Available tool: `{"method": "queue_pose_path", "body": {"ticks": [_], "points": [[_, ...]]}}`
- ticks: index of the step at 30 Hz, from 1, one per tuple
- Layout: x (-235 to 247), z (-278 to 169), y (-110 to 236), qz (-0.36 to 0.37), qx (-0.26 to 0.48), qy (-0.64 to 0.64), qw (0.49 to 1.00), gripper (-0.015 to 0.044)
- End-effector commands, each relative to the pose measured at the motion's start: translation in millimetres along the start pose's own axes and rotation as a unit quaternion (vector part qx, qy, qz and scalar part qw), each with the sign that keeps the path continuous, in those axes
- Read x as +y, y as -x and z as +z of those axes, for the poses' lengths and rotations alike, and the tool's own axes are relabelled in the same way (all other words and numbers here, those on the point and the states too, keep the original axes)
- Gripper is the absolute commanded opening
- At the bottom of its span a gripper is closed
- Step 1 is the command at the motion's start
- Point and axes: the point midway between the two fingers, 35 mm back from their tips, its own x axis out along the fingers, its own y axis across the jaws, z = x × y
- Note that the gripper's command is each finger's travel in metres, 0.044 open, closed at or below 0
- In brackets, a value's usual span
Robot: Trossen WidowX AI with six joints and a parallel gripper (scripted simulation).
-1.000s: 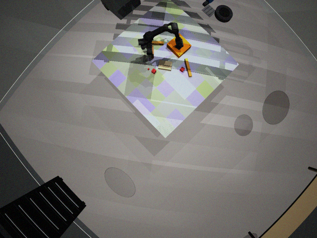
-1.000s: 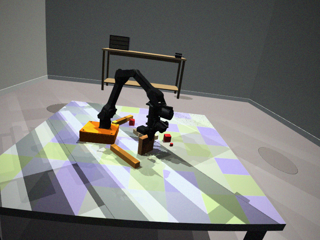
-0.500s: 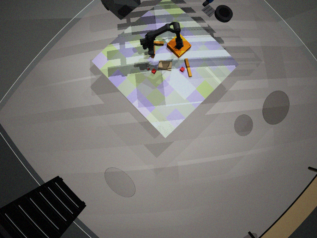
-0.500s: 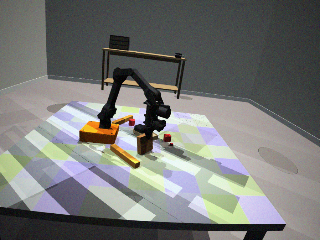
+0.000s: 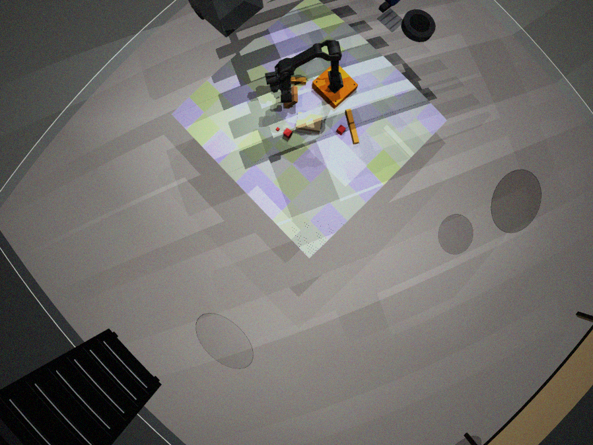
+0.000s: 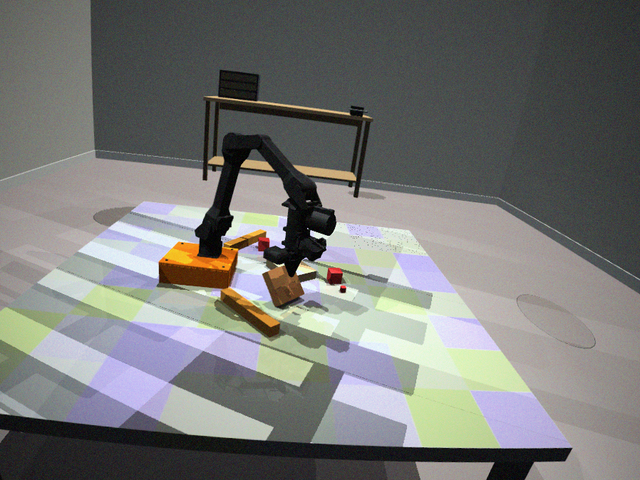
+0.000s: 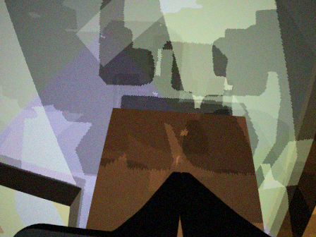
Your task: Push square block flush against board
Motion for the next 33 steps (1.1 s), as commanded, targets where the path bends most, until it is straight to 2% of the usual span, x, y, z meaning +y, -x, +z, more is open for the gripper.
{"method": "queue_pose_path", "body": {"ticks": [1, 33], "points": [[-0.6, -5.4, -0.5, -0.002, 0.000, -0.003, 1.000, 0.0000], [-0.1, 41.5, -0.2, -0.002, -0.002, -0.003, 1.000, 0.0000]]}}
